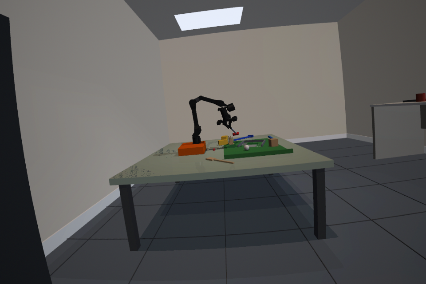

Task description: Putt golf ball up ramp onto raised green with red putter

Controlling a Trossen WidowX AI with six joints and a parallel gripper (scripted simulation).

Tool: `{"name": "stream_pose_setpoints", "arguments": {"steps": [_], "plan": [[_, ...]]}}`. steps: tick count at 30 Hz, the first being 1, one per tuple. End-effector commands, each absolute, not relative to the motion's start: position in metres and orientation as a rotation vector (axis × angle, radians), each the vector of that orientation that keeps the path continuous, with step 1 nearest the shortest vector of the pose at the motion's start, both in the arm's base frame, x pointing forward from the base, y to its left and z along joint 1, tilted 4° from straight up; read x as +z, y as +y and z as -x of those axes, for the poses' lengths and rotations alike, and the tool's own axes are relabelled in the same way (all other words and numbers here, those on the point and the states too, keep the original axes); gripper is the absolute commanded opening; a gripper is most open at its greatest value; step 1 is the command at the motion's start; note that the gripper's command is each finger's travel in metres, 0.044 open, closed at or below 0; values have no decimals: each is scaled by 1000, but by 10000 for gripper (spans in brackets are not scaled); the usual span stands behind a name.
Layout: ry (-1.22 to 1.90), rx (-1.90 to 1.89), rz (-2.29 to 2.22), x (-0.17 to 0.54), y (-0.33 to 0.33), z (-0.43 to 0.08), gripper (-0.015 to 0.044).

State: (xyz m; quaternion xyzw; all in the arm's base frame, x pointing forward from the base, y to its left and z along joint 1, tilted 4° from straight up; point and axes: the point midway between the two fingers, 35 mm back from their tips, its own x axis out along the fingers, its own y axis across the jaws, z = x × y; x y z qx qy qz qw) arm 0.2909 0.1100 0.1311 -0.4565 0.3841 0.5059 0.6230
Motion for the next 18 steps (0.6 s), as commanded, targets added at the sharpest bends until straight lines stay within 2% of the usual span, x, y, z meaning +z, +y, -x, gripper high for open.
{"name": "stream_pose_setpoints", "arguments": {"steps": [1,8,18], "plan": [[928,1048,1079,141,92,-306,0],[1063,776,1171,165,44,-329,0],[1284,459,1335,201,-26,-337,0]]}}
